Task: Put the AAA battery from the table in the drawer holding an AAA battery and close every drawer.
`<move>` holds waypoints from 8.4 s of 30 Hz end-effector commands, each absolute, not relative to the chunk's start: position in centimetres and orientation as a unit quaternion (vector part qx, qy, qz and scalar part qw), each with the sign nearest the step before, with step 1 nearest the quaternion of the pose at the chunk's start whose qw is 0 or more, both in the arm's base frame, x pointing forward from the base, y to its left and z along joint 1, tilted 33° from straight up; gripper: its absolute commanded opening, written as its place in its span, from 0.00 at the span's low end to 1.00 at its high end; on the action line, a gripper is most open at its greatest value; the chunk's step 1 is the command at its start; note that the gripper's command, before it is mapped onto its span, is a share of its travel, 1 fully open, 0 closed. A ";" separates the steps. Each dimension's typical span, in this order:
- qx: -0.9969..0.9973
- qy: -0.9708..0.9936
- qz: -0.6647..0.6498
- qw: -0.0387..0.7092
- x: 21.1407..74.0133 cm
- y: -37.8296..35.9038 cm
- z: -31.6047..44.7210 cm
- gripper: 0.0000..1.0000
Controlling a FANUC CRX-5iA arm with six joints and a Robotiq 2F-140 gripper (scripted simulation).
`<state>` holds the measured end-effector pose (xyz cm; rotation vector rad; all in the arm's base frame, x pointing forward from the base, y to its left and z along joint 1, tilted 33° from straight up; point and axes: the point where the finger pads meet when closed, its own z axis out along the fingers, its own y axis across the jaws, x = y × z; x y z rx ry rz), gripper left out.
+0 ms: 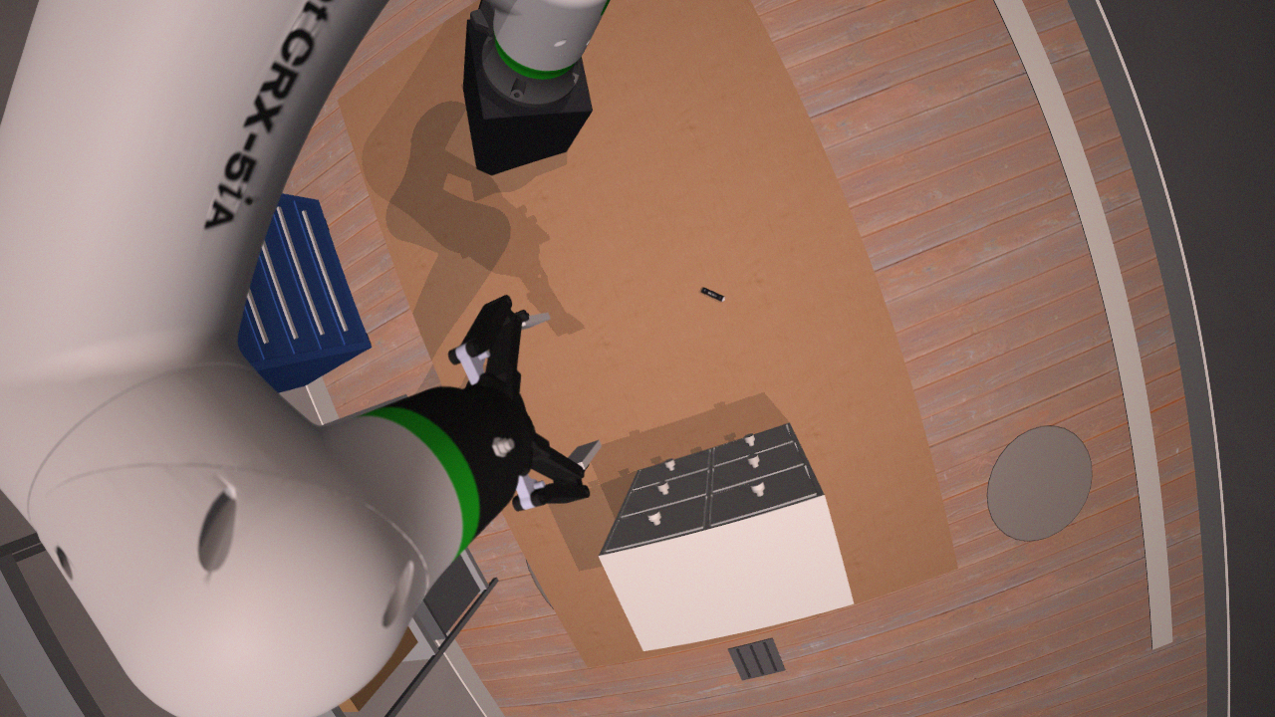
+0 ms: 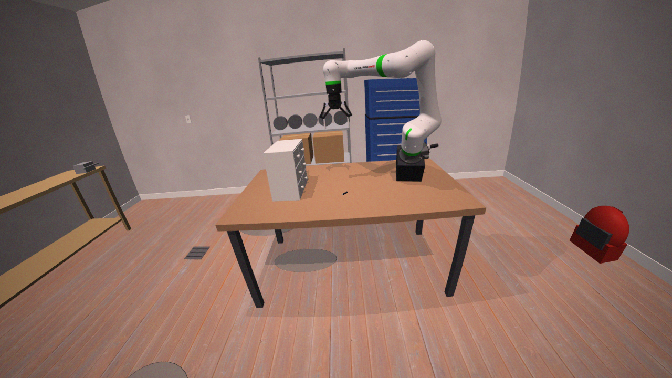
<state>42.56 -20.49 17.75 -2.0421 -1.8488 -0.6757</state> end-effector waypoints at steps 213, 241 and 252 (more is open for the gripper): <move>-0.751 0.198 -0.599 0.195 58.4 -9.0 -2.5 0.20; -0.751 0.198 -0.599 0.195 64.1 -5.7 -8.4 0.20; -0.751 0.198 -0.599 0.195 64.1 -5.7 -8.4 0.20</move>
